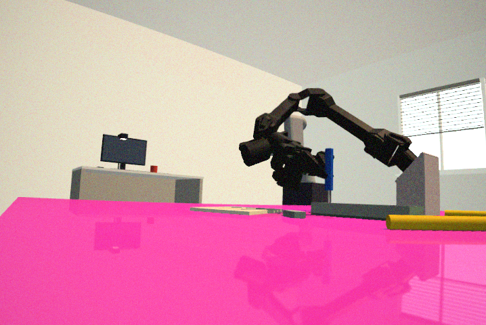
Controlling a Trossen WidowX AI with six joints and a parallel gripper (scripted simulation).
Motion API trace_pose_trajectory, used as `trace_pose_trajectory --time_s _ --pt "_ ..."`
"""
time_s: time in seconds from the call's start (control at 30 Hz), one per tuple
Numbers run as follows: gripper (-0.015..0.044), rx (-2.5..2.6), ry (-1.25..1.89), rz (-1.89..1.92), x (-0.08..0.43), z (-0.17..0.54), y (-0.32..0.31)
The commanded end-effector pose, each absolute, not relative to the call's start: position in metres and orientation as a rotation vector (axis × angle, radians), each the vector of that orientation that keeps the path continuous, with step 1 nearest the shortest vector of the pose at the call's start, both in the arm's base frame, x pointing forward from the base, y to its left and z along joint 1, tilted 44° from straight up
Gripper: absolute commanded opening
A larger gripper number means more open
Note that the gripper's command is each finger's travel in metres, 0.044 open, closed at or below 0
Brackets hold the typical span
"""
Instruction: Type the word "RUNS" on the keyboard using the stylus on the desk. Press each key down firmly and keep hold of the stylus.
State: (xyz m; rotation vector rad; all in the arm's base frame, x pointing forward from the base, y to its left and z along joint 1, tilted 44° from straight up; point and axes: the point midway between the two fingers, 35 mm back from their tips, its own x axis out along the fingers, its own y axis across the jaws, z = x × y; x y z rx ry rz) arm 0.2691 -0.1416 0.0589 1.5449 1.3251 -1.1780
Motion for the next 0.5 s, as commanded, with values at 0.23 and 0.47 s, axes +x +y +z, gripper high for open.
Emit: trace_pose_trajectory --time_s 0.23,0.47 --pt "0.0081 1.540 1.328 -1.182 0.2672 0.0543 -0.1448" --pt "0.0081 1.539 1.328 -1.182 0.2670 0.0533 -0.1457"
